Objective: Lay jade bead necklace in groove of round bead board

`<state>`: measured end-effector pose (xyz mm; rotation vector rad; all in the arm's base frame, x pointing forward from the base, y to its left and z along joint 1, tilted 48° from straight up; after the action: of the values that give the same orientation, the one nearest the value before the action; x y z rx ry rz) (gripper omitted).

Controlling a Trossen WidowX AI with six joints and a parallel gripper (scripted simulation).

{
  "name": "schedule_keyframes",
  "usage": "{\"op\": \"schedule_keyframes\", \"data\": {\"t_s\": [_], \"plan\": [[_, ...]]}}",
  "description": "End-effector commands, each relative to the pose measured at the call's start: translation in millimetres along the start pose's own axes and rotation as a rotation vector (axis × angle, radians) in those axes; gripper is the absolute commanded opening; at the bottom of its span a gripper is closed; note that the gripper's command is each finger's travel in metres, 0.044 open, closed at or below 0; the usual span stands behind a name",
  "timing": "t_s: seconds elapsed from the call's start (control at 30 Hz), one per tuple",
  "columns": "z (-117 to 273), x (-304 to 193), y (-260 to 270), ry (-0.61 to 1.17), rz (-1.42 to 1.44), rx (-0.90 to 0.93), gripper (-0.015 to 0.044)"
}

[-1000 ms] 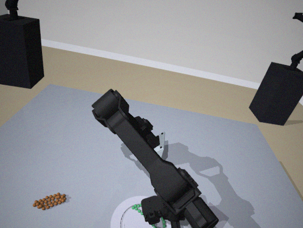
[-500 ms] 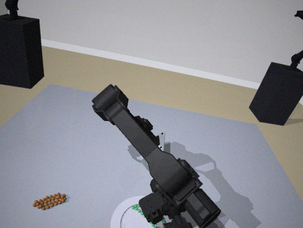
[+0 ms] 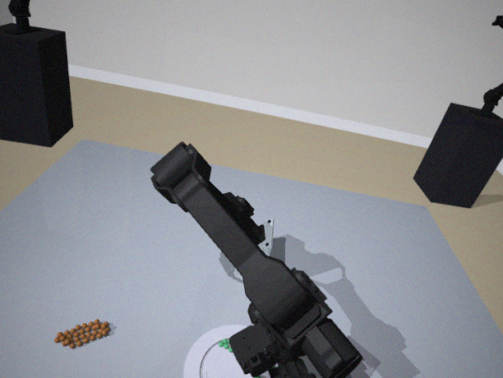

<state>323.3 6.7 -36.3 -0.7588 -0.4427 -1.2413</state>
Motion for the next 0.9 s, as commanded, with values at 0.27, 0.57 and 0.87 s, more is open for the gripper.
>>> {"op": "schedule_keyframes", "data": {"t_s": [0.27, 0.57, 0.87], "plan": [[-19.7, 0.3, -1.6, -0.005, 0.01, -0.004, 0.012], [-24.9, 1.1, -1.8, -0.002, 0.005, -0.007, 0.0067], [-24.9, 1.1, -1.8, -0.002, 0.005, -0.007, 0.0]]}}
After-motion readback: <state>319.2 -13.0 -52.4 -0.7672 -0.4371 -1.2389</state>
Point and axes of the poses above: the point midway between the two fingers, 35 mm back from their tips, its own z axis back along the fingers, its own y axis across the jaws, x = y × z, the point moved 1 cm from there along z, back along the fingers
